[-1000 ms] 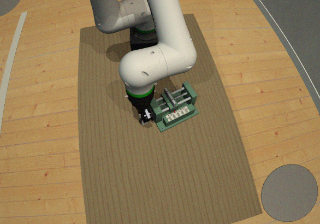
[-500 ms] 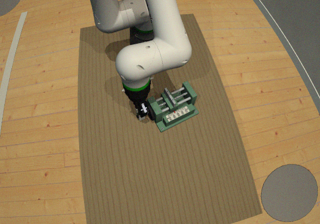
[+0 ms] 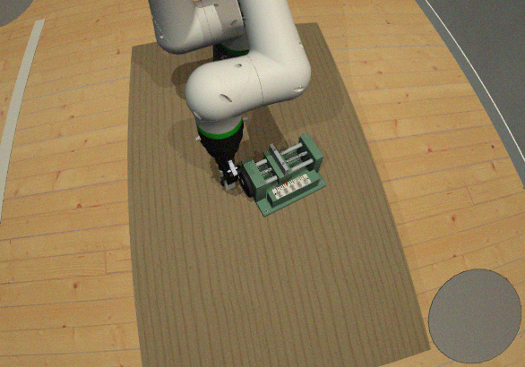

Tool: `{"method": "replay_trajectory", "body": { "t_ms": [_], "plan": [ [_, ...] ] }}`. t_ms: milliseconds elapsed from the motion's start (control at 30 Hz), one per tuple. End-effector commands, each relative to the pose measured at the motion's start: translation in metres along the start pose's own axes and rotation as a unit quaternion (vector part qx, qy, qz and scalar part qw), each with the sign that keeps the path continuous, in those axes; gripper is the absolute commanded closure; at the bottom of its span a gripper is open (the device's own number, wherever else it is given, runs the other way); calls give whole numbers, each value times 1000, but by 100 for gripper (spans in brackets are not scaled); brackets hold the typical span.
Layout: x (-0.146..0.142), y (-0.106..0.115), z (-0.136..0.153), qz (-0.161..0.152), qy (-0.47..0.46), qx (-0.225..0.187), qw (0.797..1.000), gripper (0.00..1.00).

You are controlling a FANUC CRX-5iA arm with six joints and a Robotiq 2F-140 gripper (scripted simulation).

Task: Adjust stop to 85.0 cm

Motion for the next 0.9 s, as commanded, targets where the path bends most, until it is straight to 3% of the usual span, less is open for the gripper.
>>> {"method": "replay_trajectory", "body": {
  "t_ms": [0, 400, 867],
  "plan": [
    [1, 3, 0, 0, 0, 0, 1000, 96],
    [2, 28, -1, 0, 0, 0, 1000, 96],
    [-22, 47, 5, 0, 0, 0, 1000, 96]
  ]
}}
Point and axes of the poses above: the point where the finger pads meet when closed, its own y axis back along the fingers, its own x axis across the jaws, z = x × y, the point moved 8 cm from there along y, back along the fingers, and after that the axes turned 14 degrees about -y, right-handed, at the moved point
